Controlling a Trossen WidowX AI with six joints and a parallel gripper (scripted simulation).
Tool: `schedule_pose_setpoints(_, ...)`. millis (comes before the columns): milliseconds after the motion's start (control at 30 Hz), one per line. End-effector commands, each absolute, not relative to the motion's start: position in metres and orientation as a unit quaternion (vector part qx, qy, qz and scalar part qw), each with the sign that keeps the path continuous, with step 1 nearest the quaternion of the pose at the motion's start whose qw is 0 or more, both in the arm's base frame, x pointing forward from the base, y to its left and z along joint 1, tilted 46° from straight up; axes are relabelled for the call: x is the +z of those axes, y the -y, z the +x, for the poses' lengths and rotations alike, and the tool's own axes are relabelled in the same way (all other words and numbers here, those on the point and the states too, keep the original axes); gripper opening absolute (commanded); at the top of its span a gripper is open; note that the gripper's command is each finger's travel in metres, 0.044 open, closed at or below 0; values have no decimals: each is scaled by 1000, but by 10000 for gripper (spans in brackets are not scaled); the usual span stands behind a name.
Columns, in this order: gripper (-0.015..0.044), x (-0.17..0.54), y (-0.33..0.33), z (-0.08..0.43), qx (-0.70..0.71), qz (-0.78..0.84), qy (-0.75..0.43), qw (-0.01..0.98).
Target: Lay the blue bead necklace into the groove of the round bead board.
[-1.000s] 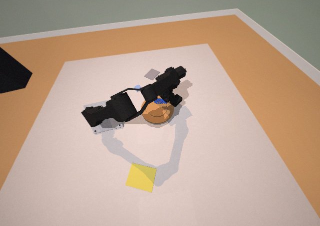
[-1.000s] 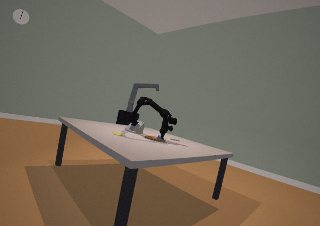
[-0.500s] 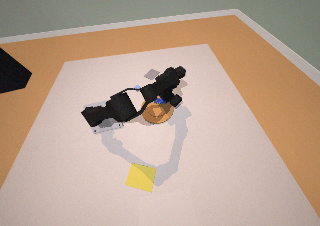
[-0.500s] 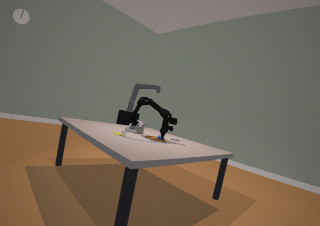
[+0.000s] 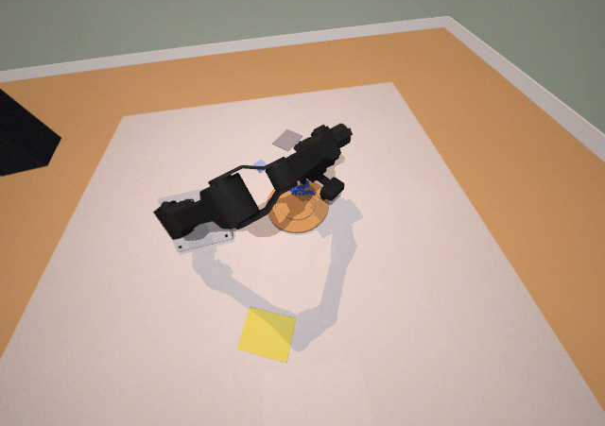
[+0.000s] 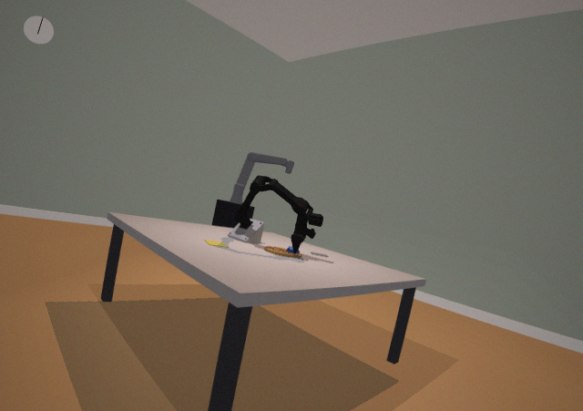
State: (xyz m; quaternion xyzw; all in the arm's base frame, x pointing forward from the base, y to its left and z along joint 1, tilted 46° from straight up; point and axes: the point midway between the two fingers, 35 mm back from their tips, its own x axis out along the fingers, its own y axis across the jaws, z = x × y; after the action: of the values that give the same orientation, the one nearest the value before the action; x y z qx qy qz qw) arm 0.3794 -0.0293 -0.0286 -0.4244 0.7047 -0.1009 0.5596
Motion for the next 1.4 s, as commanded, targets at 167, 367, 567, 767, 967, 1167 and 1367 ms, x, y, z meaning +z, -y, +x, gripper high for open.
schedule_pose_setpoints(167,440,-27,28,380,-102,-423,-706,559)
schedule_pose_setpoints(367,440,-27,28,380,-102,-423,-706,559)
schedule_pose_setpoints(567,440,-27,28,380,-102,-423,-706,559)
schedule_pose_setpoints(767,440,-27,28,380,-102,-423,-706,559)
schedule_pose_setpoints(967,440,-27,28,380,-102,-423,-706,559)
schedule_pose_setpoints(1167,440,-27,28,380,-102,-423,-706,559)
schedule_pose_setpoints(1367,380,-34,-3,365,32,-518,-712,472)
